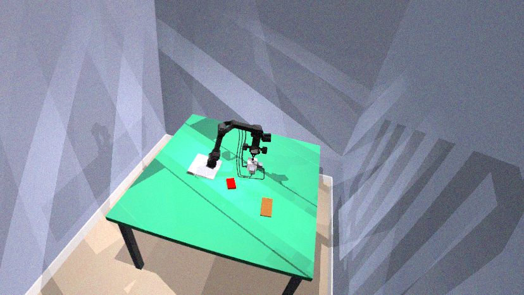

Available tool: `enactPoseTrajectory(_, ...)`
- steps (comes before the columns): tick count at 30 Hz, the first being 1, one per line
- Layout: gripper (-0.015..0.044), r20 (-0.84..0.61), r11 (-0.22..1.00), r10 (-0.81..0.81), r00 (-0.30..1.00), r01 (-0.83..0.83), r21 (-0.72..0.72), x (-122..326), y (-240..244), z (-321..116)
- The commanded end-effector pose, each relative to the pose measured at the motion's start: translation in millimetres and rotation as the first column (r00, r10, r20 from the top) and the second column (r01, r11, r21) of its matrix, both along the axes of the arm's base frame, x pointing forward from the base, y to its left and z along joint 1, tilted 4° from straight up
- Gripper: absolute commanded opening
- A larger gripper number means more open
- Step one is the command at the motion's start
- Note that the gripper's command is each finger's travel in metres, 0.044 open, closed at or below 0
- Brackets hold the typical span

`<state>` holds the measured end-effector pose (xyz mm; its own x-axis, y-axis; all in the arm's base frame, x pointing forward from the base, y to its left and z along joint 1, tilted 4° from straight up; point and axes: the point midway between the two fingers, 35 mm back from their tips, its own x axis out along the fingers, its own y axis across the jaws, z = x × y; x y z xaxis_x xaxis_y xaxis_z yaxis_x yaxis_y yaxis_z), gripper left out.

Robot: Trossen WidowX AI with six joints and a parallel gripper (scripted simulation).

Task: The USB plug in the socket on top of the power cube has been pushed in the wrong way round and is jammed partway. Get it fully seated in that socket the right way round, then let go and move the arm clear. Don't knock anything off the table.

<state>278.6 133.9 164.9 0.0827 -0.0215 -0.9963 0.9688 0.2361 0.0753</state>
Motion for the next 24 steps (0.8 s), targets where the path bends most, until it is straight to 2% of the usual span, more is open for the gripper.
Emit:
enactPoseTrajectory(1,0.0,0.008,1.0,-0.003,1.0,0.003,0.004,0.2,0.4,5.0)
enactPoseTrajectory(12,0.0,0.004,1.0,0.023,1.0,-0.023,0.0,-0.1,0.3,5.8)
enactPoseTrajectory(24,0.0,-0.01,0.947,0.321,0.947,-0.321,-0.025,-0.1,0.2,4.6)
